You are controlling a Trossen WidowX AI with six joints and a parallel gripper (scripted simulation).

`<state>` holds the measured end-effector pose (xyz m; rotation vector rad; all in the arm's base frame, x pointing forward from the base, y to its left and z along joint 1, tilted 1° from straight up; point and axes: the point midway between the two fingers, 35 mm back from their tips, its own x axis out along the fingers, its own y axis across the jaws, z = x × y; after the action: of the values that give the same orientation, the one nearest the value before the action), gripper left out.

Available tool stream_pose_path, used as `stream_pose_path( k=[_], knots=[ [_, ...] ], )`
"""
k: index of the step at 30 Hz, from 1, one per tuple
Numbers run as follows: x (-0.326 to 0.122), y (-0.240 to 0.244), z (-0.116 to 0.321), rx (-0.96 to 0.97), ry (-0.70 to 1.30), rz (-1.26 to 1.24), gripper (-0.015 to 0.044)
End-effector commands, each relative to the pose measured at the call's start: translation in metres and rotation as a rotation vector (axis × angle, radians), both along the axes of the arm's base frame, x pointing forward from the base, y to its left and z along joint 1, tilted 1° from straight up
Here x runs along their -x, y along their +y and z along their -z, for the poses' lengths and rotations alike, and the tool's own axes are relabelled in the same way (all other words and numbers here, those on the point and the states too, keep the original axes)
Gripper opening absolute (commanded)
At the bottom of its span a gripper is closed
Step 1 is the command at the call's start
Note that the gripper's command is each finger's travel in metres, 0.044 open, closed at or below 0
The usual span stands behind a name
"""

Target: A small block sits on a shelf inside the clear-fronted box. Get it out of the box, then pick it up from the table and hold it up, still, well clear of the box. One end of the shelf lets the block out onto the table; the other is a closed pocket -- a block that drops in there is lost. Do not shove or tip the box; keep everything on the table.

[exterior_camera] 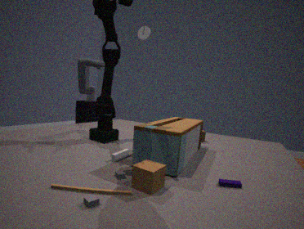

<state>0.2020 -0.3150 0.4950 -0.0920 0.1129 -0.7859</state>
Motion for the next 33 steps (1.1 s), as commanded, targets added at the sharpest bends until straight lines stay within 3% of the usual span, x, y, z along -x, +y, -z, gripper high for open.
stream_pose_path(
  k=[1,11,20,27,33],
  knots=[
    [-0.032,0.007,0.049,-0.259,-0.022,-0.058,0.0400],
    [-0.102,0.081,0.187,-1.012,0.051,-0.074,0.0400],
    [-0.108,0.187,0.290,-1.570,0.303,0.199,0.0400],
    [-0.072,0.268,0.343,-1.787,0.567,0.610,0.0400],
    [-0.067,0.275,0.346,-1.794,0.591,0.655,0.0400]
  ],
)
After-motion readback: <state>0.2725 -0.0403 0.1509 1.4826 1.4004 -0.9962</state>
